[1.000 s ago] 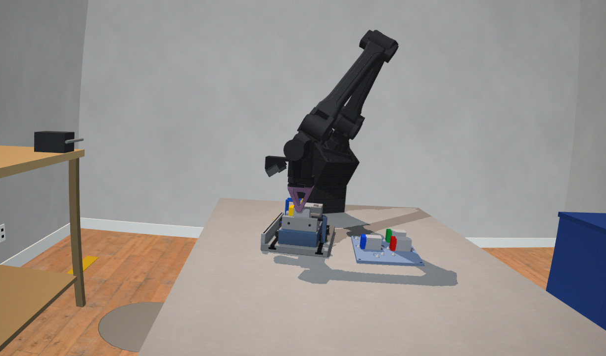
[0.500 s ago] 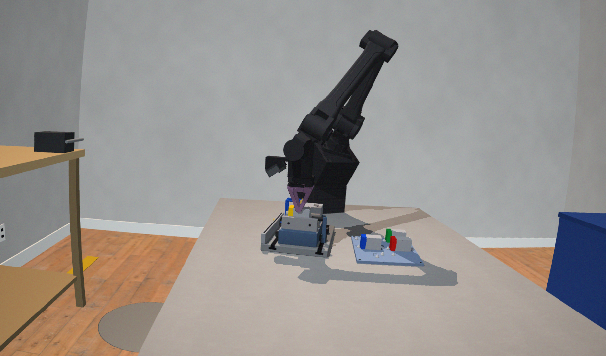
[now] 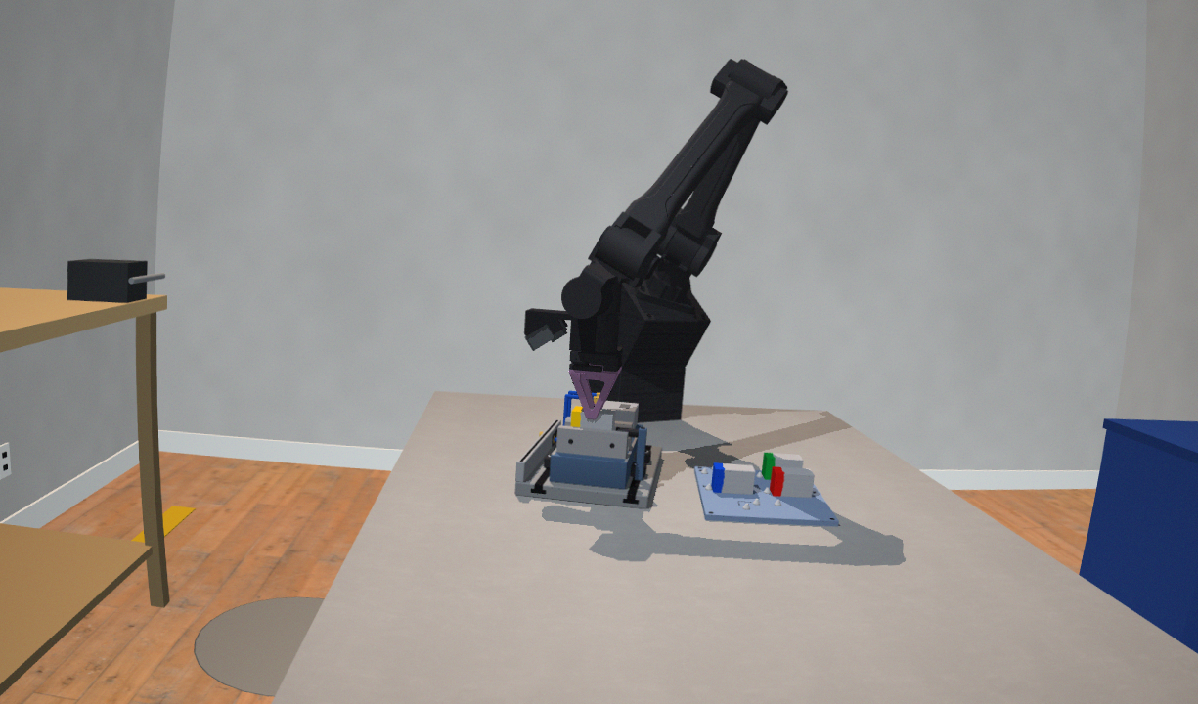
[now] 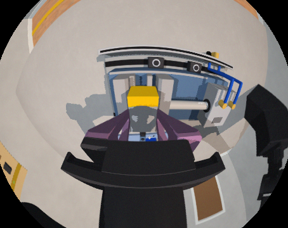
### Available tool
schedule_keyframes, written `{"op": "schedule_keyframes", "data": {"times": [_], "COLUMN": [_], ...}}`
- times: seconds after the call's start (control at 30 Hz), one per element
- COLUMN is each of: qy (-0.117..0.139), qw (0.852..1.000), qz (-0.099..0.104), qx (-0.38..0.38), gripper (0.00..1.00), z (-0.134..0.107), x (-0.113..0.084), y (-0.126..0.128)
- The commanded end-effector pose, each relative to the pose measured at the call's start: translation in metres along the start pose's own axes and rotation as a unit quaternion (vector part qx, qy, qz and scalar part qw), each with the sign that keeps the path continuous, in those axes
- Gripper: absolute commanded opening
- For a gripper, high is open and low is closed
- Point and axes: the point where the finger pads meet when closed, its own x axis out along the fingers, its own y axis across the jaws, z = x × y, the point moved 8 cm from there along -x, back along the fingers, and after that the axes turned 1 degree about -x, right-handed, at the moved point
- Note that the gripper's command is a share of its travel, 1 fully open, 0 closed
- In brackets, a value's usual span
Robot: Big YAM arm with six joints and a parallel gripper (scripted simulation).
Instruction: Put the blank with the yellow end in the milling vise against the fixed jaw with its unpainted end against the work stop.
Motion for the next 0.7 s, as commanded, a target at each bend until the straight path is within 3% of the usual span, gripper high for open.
{"op": "schedule_keyframes", "data": {"times": [0.0,0.67], "qy": [-0.003,-0.004], "qw": [1.0,1.0], "qz": [0.006,0.018], "qx": [-0.001,-0.005], "gripper": [0.0,0.0], "z": [0.0002,-0.0063], "x": [0.0007,-0.009], "y": [0.0055,0.0144]}}
